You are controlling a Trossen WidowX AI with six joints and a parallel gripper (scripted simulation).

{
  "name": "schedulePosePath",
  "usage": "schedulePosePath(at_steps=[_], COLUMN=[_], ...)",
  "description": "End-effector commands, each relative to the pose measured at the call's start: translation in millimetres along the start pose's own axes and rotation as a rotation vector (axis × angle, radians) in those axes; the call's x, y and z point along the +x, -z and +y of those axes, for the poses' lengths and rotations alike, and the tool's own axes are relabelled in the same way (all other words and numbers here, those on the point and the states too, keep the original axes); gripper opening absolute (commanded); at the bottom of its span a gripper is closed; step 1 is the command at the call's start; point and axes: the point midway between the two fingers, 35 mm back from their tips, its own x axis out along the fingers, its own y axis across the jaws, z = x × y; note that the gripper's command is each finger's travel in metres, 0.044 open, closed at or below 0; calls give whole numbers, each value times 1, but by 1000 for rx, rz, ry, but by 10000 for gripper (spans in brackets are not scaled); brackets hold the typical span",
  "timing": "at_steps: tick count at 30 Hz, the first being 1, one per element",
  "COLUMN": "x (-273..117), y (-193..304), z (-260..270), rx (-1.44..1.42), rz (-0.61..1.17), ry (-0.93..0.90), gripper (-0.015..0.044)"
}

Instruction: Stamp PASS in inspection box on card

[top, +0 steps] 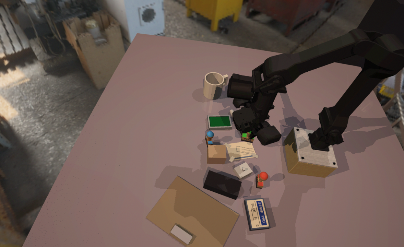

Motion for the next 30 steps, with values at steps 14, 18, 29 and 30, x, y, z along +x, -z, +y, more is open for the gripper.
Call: schedulePosePath(at_steps=[14,18,29,30], x=[12,15,22,23], y=[0,0,0,0], z=[0,0,-1,-1], rx=[-5,-5,-5,-5], rz=[-1,-2,-3,-3], ry=[-5,-5,-5,-5], gripper=[0,0,0,0])
